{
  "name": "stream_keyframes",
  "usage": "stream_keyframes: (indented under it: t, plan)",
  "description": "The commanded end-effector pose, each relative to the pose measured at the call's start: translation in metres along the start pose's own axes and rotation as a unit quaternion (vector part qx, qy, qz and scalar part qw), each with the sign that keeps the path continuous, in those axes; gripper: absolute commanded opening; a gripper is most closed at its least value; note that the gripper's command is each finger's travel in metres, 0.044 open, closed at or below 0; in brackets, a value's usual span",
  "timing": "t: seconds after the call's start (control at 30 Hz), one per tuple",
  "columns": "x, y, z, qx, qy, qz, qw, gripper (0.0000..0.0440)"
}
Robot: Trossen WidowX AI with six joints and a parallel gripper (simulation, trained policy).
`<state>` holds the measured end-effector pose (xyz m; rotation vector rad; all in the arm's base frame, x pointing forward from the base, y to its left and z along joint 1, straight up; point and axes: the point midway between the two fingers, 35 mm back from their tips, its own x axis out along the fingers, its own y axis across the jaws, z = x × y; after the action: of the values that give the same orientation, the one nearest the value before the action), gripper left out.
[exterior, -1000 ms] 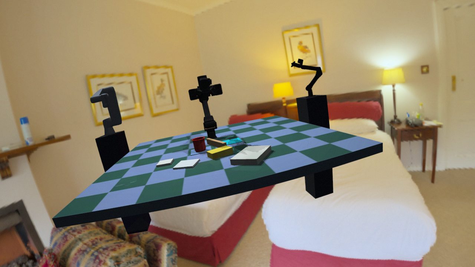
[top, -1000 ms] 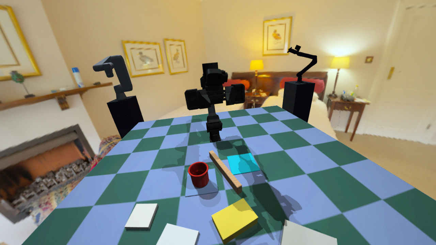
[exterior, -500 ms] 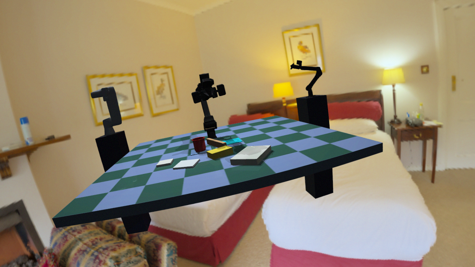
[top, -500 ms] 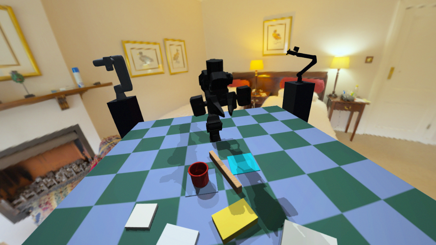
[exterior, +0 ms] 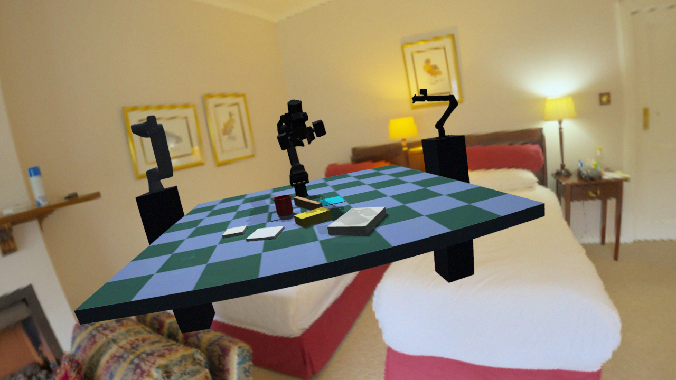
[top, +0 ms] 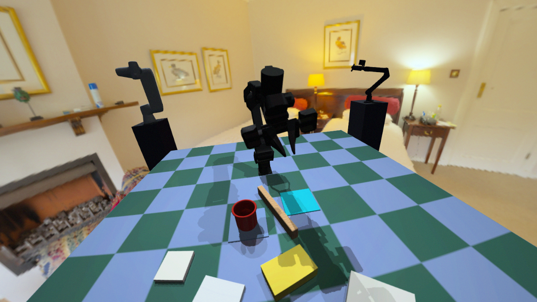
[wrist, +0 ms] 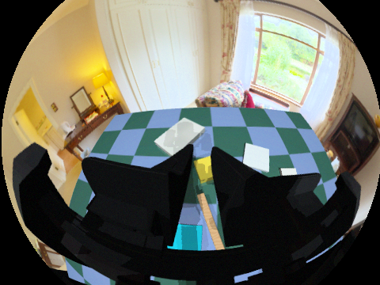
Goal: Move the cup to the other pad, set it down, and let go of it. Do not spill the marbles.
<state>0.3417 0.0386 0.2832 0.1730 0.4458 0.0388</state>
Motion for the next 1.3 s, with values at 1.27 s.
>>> stream_keyframes:
  t: [1.27]
  plan:
    - [0.022,-0.013,-0.062,-0.009,0.333,-0.087,0.939,0.0111]
